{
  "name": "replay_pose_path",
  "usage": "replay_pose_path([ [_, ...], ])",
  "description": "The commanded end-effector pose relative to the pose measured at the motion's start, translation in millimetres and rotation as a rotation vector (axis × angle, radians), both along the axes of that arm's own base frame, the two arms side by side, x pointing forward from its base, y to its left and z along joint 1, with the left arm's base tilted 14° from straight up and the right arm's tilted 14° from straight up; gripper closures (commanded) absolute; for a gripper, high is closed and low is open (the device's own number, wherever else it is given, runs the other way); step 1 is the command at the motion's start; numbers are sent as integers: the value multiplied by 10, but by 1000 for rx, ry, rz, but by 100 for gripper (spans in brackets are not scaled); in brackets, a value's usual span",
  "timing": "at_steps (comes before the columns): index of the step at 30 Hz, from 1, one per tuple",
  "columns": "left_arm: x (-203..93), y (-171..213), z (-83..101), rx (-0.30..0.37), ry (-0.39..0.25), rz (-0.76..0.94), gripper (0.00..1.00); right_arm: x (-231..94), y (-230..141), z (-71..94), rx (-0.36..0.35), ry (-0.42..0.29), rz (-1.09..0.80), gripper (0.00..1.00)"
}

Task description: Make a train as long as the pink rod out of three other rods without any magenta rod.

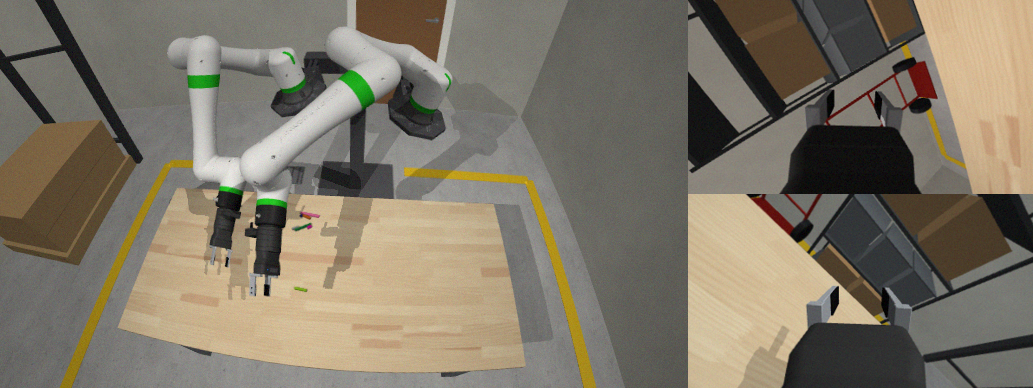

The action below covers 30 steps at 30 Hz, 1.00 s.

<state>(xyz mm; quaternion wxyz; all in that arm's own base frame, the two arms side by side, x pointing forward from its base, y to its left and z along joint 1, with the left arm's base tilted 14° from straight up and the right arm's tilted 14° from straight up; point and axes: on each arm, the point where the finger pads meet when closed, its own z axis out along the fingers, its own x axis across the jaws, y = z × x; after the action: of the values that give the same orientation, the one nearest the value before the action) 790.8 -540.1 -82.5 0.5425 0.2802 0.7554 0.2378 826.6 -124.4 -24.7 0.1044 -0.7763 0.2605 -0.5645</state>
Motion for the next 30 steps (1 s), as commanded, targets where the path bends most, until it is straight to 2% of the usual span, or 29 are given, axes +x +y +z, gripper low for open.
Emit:
replay_pose_path([
  [1,4,-10,23,-2,-2,-1,0,5,1,13,0,-2,0,0],
  [30,47,70,43,4,0,10,0,5,1,13,0,-2,0,0],
])
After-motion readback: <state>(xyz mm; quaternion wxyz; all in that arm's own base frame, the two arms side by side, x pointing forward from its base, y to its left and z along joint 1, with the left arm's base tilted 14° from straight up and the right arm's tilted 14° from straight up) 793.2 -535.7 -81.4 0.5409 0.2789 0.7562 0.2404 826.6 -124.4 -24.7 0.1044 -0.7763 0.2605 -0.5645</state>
